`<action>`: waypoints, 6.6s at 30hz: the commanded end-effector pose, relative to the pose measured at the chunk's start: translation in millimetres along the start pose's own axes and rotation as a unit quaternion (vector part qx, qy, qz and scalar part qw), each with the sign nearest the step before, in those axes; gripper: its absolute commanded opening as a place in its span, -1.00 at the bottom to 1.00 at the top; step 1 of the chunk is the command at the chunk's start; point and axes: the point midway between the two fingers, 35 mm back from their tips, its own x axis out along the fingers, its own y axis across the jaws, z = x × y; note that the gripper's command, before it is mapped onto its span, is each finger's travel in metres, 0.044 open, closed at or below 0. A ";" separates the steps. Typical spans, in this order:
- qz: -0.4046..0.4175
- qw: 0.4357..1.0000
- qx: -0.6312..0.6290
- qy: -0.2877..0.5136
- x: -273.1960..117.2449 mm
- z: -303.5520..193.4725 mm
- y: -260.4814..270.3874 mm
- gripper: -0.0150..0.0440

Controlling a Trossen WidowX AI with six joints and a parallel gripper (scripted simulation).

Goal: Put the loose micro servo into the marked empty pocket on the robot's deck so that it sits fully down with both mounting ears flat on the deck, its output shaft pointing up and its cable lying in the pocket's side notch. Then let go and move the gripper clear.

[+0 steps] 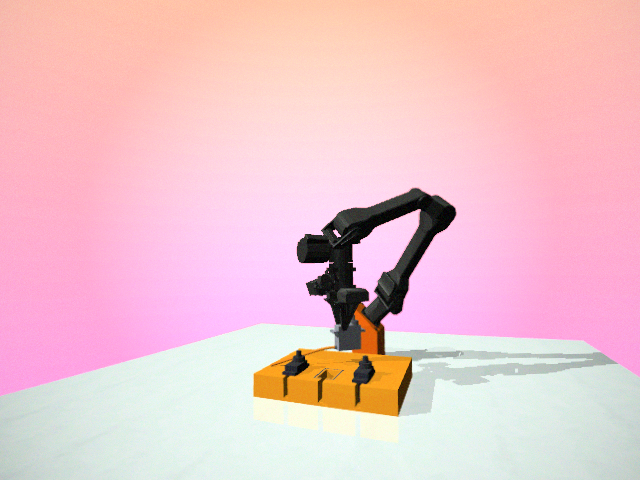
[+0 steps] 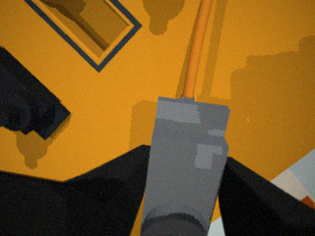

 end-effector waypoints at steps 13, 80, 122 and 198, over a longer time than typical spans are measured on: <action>0.002 0.959 -0.282 -0.001 -0.5 -0.5 0.9 -0.49; 0.004 0.899 -0.438 -0.003 18.1 66.9 88.8 -0.49; 0.004 0.899 -0.438 -0.003 47.5 66.7 89.2 -0.49; 0.004 0.902 -0.432 -0.002 -76.7 0.8 2.5 1.00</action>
